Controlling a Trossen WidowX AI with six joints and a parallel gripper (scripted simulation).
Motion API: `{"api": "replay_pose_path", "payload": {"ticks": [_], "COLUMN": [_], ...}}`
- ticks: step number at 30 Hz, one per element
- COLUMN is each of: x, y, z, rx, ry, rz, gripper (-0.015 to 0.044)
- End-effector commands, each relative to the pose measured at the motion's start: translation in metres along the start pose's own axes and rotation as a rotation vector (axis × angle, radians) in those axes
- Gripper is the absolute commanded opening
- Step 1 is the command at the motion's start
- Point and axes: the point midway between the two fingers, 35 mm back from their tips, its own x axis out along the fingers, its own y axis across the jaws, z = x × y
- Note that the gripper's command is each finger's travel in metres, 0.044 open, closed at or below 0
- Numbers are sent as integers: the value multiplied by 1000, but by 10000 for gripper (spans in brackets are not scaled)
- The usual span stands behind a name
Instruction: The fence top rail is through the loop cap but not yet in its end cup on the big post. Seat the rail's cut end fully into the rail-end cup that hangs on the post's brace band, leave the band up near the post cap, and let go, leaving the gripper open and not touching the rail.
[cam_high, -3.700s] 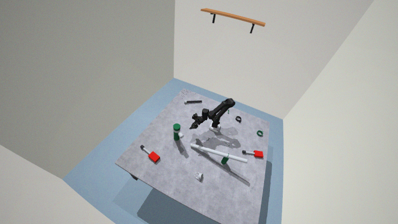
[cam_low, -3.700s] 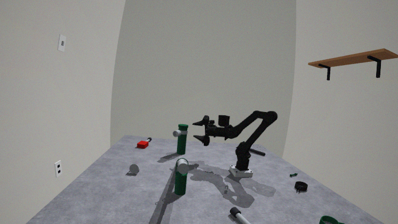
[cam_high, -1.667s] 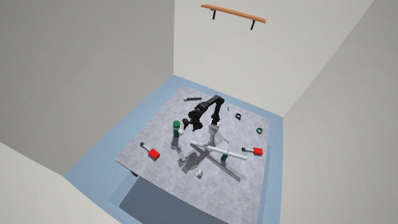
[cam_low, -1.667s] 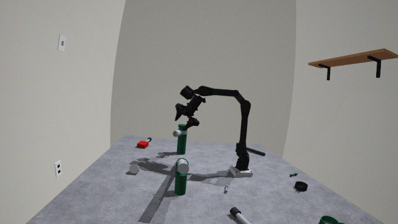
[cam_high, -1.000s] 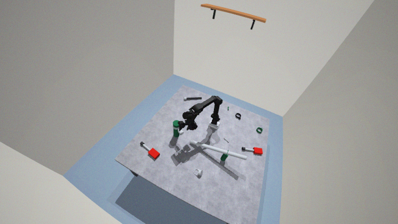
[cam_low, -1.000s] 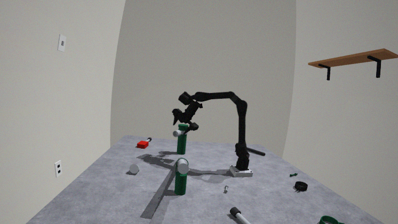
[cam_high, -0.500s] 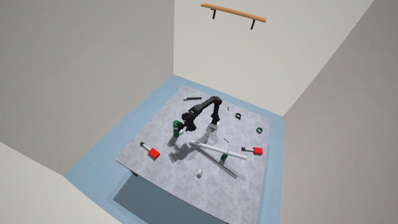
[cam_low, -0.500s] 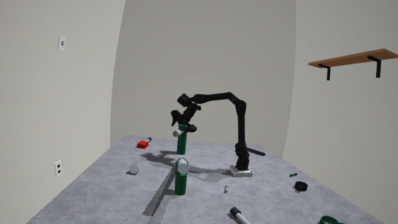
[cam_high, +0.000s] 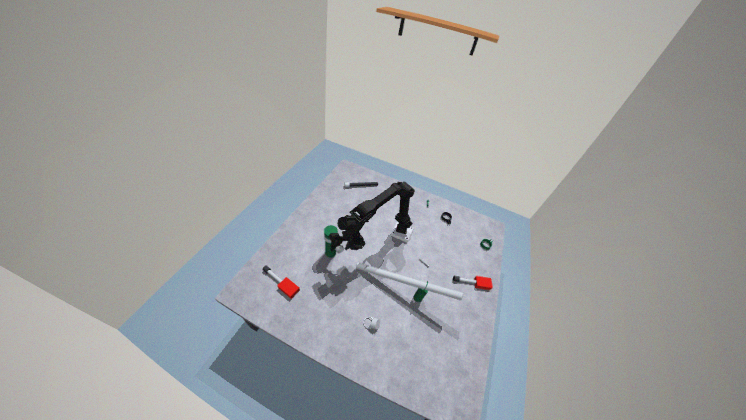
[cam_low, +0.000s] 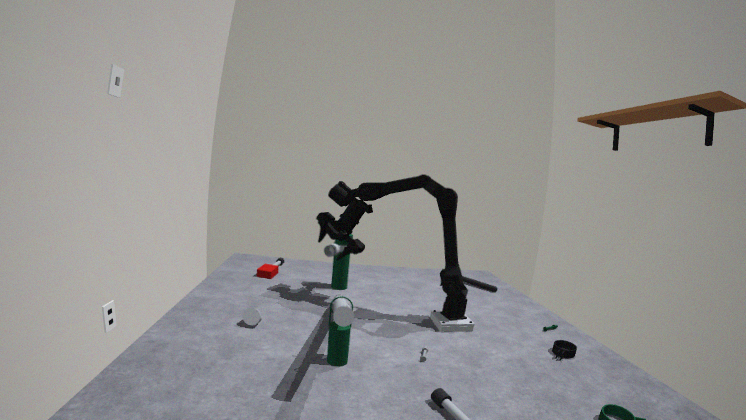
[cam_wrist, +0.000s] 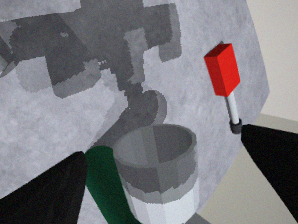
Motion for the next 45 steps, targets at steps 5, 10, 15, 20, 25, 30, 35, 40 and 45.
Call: {"api": "replay_pose_path", "payload": {"ticks": [5,10,15,20,25,30,35,40,45], "x": [16,24,30,30,30,30,28,26,24], "y": [3,3,4,4,4,4,6,10,14], "z": [0,0,0,0,0,0,-1,-1,-1], "rx": [-4,-4,-4,-4,-4,-4,-25,-68,-111], "ry": [1,1,1,1,1,1,-11,-36,-60], "rz": [8,8,8,8,8,8,8,8,9], "gripper": [440,440,440,335,204,112,20,0,0]}}
